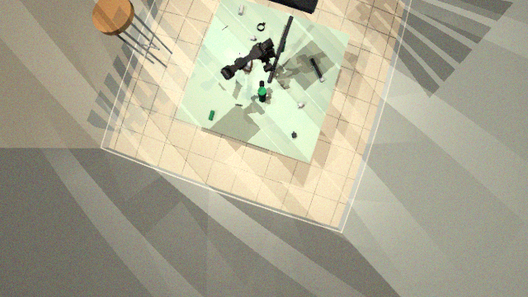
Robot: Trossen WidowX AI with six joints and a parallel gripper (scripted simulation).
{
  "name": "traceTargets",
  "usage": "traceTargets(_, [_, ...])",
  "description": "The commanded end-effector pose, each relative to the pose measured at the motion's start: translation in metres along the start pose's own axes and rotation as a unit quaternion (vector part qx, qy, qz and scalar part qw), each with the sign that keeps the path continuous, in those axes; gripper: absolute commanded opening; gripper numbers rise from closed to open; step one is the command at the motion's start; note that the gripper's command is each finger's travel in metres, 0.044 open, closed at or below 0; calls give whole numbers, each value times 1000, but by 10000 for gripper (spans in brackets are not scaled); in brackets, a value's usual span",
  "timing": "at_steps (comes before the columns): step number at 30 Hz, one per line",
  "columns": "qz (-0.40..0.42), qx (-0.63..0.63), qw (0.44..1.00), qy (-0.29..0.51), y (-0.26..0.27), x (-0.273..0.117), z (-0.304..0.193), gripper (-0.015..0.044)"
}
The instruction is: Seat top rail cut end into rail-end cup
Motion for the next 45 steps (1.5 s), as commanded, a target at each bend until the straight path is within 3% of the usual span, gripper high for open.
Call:
traceTargets(1, [26, -239, 971, -6, -41, -4, -31, 440])
traceTargets(6, [33, -415, 909, -20, -68, -8, -59, 440])
traceTargets(18, [27, -621, 782, -41, -95, -13, -99, 440])
traceTargets(34, [27, -621, 782, -41, -95, -13, -99, 440])
traceTargets(45, [27, -620, 783, -41, -92, 17, -115, 440])
Point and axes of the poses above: the point midway between the two fingers, 35 mm back from their tips, its own x axis out along the fingers, its own y axis across the jaws, z = x × y, the point moved 4 cm from there along -x, back along the fingers, and after that the axes turned 11 degrees about x, right-handed, at the moved point
